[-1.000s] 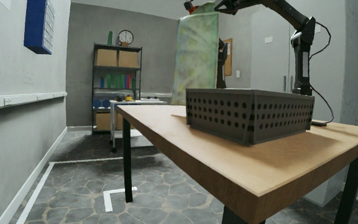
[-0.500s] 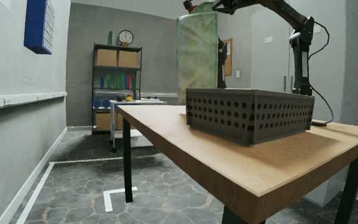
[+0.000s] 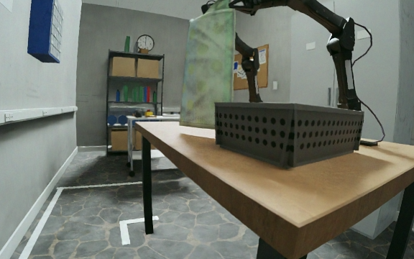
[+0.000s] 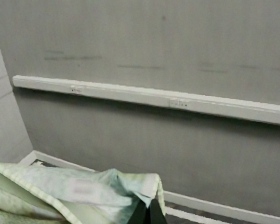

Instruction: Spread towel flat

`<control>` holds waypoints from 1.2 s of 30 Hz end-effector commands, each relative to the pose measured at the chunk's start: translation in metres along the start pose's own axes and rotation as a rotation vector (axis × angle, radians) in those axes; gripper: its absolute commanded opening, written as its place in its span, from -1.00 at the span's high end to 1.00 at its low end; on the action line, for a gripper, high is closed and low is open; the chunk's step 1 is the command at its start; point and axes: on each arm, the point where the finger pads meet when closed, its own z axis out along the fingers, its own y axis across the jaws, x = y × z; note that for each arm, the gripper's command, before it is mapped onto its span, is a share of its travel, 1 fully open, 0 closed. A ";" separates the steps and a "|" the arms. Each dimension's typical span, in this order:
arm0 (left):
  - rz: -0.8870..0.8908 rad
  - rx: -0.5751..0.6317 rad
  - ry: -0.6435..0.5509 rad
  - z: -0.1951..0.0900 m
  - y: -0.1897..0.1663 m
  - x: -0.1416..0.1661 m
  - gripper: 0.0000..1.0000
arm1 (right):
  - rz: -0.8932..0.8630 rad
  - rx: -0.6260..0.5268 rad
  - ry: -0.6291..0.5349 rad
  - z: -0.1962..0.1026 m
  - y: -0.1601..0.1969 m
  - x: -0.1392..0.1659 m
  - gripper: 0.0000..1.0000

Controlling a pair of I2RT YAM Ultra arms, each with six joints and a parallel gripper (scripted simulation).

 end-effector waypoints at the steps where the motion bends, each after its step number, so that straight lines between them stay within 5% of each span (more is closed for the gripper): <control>1: -0.003 -0.034 -0.080 -0.005 0.009 -0.028 1.00 | 0.005 0.052 -0.216 0.013 -0.018 -0.024 1.00; 4: -0.002 -0.030 -0.080 -0.005 0.007 -0.028 1.00 | 0.004 0.052 -0.216 0.013 -0.018 -0.024 1.00; 6: -0.001 -0.030 -0.110 -0.022 0.006 -0.039 1.00 | 0.002 0.052 -0.289 -0.008 -0.017 -0.060 1.00; 9: -0.001 -0.030 -0.095 -0.022 0.006 -0.035 1.00 | 0.002 0.052 -0.280 -0.004 -0.018 -0.056 1.00; 12: -0.007 -0.057 -0.113 0.012 0.022 -0.033 1.00 | 0.000 0.059 -0.364 0.032 -0.024 -0.026 1.00; 18: -0.011 -0.083 -0.179 0.035 0.038 -0.040 1.00 | -0.006 0.067 -0.580 0.051 -0.031 -0.048 1.00; 23: -0.011 -0.087 -0.193 0.039 0.040 -0.040 1.00 | -0.007 0.068 -0.605 0.055 -0.032 -0.048 1.00; 25: -0.010 -0.087 -0.228 0.020 0.039 -0.054 1.00 | -0.008 0.068 -0.605 0.055 -0.032 -0.048 1.00; 36: -0.011 -0.087 -0.189 0.032 0.040 -0.033 1.00 | -0.007 0.069 -0.558 0.059 -0.032 -0.037 1.00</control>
